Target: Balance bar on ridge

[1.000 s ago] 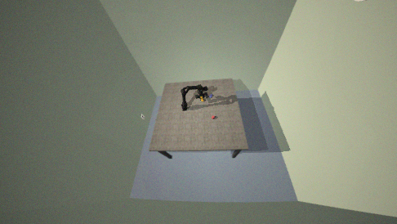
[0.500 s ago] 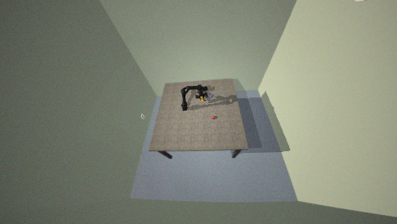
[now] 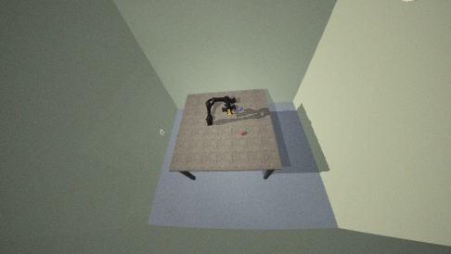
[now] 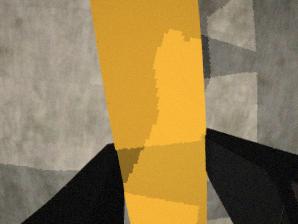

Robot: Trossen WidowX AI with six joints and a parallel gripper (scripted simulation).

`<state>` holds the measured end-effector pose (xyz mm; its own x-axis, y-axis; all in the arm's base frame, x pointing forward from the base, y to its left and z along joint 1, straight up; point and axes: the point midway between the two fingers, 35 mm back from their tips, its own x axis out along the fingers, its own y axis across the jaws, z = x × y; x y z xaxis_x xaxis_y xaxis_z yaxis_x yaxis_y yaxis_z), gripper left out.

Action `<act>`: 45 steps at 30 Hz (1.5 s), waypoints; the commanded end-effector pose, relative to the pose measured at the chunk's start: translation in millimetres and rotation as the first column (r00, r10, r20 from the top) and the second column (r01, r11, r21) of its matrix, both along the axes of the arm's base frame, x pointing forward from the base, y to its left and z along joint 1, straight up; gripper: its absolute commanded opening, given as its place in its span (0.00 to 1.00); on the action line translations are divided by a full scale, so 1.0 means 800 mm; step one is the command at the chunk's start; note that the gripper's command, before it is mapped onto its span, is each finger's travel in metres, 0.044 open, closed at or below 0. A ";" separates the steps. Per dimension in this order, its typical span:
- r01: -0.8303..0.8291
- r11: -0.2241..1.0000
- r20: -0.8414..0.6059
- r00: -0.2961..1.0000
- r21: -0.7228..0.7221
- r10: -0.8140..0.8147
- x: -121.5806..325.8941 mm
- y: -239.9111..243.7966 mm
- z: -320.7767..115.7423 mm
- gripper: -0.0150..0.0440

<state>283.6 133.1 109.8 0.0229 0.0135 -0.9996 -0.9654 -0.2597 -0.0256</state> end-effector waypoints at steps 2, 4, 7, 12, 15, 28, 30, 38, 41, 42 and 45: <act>0.001 1.000 0.002 1.000 -0.002 -0.001 0.000 0.000 -0.001 0.25; 0.001 1.000 0.002 1.000 -0.002 -0.001 0.000 0.000 -0.001 0.25; 0.001 1.000 0.002 1.000 -0.002 -0.001 0.000 0.000 -0.001 0.25; 0.001 1.000 0.002 1.000 -0.002 -0.001 0.000 0.000 -0.002 0.25; 0.001 1.000 0.002 1.000 -0.002 -0.001 0.000 0.000 -0.002 0.25; 0.001 1.000 0.002 1.000 -0.002 -0.001 0.000 0.000 -0.004 0.25; 0.001 1.000 0.002 1.000 -0.002 -0.001 0.000 0.000 -0.004 0.25; 0.001 1.000 0.002 1.000 -0.002 -0.001 0.000 0.000 -0.005 0.25; 0.001 1.000 0.002 1.000 -0.002 -0.001 0.001 0.000 -0.005 0.25; 0.001 1.000 0.002 1.000 -0.002 -0.001 0.001 0.000 -0.005 0.25; 0.001 1.000 0.002 1.000 -0.002 -0.001 0.001 0.000 -0.005 0.25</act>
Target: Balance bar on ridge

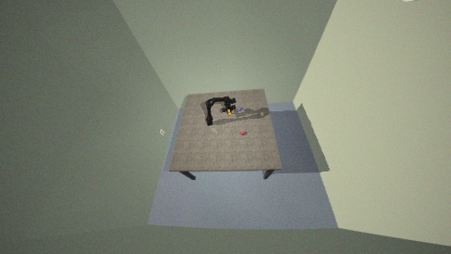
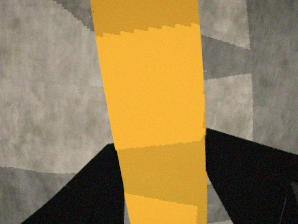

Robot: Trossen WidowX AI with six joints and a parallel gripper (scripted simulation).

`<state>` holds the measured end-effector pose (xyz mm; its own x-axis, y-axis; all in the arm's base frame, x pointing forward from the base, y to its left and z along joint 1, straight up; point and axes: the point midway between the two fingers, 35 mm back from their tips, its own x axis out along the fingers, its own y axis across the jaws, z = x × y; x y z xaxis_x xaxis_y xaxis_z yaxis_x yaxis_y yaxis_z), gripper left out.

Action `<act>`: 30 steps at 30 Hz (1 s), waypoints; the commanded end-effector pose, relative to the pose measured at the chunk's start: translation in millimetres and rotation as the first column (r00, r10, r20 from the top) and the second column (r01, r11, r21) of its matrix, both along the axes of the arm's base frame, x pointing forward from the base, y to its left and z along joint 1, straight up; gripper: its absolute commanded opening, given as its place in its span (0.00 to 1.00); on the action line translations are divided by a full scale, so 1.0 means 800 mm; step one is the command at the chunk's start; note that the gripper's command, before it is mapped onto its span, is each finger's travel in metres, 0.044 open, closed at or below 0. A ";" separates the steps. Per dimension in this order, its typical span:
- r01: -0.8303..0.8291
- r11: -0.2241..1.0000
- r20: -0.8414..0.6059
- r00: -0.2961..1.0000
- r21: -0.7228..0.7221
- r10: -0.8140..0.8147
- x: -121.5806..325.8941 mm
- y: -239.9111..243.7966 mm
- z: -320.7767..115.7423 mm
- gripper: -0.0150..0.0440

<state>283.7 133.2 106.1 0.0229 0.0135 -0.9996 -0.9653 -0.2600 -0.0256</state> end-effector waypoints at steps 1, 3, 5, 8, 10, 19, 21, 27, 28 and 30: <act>0.002 1.000 0.002 1.000 -0.002 -0.002 0.000 0.000 -0.001 0.25; 0.002 1.000 0.002 1.000 -0.002 -0.002 0.000 0.000 -0.001 0.25; 0.002 1.000 0.002 1.000 -0.002 -0.002 0.000 0.000 -0.001 0.25; 0.002 1.000 0.002 1.000 -0.002 -0.002 0.000 0.000 -0.001 0.25; 0.002 1.000 0.002 1.000 -0.002 -0.002 0.000 0.000 -0.002 0.25; 0.002 1.000 0.002 1.000 -0.002 -0.002 0.000 0.000 -0.003 0.25; 0.002 1.000 0.002 1.000 -0.002 -0.002 0.000 0.000 -0.003 0.25; 0.002 1.000 0.002 1.000 -0.002 -0.002 0.000 -0.001 -0.004 0.25; 0.002 1.000 0.002 1.000 -0.002 -0.002 0.000 -0.001 -0.004 0.25; 0.002 1.000 0.002 1.000 -0.002 -0.002 0.000 -0.001 -0.004 0.25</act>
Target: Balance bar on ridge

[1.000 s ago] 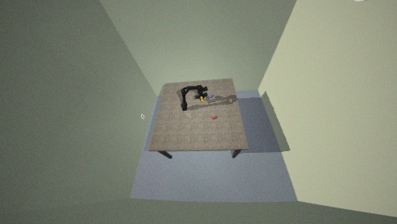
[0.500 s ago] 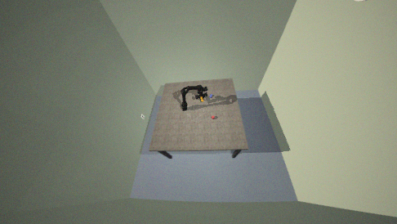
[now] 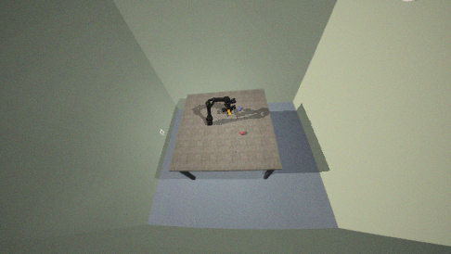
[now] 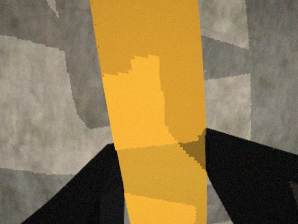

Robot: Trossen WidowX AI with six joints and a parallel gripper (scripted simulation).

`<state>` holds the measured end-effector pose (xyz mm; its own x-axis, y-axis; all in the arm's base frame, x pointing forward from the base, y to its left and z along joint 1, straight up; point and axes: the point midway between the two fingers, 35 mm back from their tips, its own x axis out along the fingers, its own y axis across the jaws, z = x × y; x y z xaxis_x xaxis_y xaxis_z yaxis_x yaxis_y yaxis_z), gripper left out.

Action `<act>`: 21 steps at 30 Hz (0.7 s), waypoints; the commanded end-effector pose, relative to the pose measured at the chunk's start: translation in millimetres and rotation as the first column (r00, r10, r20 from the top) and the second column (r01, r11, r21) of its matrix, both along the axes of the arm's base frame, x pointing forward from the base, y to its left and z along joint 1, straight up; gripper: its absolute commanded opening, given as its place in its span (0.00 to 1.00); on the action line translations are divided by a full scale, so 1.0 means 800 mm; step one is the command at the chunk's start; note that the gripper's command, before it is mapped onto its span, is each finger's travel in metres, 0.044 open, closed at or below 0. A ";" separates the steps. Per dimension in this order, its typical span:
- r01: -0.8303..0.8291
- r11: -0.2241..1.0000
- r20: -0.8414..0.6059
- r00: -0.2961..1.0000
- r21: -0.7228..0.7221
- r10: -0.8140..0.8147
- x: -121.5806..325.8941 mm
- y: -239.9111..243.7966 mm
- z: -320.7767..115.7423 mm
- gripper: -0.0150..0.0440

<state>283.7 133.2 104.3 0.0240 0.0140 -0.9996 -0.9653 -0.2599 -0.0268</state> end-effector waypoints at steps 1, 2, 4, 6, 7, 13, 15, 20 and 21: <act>0.002 1.000 0.001 1.000 -0.002 -0.002 0.000 -0.001 -0.002 0.25; 0.002 1.000 0.001 1.000 -0.002 -0.002 0.000 -0.001 -0.002 0.25; 0.002 1.000 0.001 1.000 -0.002 -0.002 0.000 -0.001 -0.002 0.25; 0.002 1.000 0.001 1.000 -0.002 -0.002 0.000 -0.001 -0.002 0.25; 0.002 1.000 0.001 1.000 -0.002 -0.002 0.000 -0.001 -0.002 0.25; 0.002 1.000 0.001 1.000 -0.002 -0.002 0.000 -0.001 -0.003 0.25; 0.002 1.000 0.001 1.000 -0.002 -0.002 0.000 -0.001 -0.003 0.25; 0.002 1.000 0.001 1.000 -0.002 -0.002 0.000 -0.001 -0.004 0.25; 0.002 1.000 0.001 1.000 -0.002 -0.002 0.000 -0.001 -0.004 0.25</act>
